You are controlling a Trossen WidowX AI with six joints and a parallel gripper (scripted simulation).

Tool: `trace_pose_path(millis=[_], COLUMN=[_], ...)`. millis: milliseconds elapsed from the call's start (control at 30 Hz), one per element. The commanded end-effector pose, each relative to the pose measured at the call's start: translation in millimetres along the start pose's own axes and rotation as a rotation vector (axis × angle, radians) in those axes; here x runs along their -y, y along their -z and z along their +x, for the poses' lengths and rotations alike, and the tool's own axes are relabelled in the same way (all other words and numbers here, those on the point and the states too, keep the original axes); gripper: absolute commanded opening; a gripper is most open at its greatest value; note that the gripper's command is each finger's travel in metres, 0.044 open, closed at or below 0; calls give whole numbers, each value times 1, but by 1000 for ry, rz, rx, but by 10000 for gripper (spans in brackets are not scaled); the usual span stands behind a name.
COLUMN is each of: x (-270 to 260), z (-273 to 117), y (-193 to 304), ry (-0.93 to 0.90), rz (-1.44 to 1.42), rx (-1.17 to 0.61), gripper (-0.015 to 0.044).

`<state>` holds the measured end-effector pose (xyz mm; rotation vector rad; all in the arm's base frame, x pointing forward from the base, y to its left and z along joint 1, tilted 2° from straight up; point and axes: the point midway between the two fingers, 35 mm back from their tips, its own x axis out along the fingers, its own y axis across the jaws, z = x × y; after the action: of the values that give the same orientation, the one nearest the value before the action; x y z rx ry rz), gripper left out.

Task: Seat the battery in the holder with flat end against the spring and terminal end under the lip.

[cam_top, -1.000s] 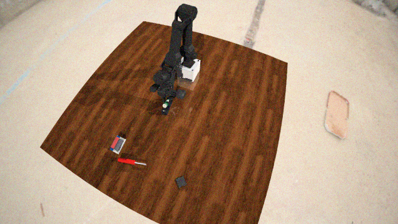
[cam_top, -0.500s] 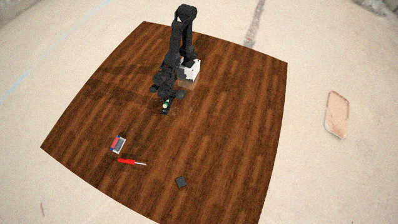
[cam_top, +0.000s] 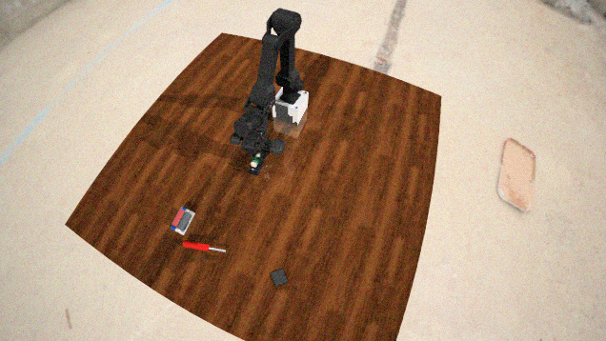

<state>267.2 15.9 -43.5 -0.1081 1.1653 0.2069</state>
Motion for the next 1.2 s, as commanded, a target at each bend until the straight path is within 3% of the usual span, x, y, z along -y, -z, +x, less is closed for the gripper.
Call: trace_pose_path(millis=[0, 1167], x=[0, 0], z=[3, 10], y=[7, 3], ry=[1, -5], rz=[7, 9], rx=[-48, -256], gripper=[78, 78])
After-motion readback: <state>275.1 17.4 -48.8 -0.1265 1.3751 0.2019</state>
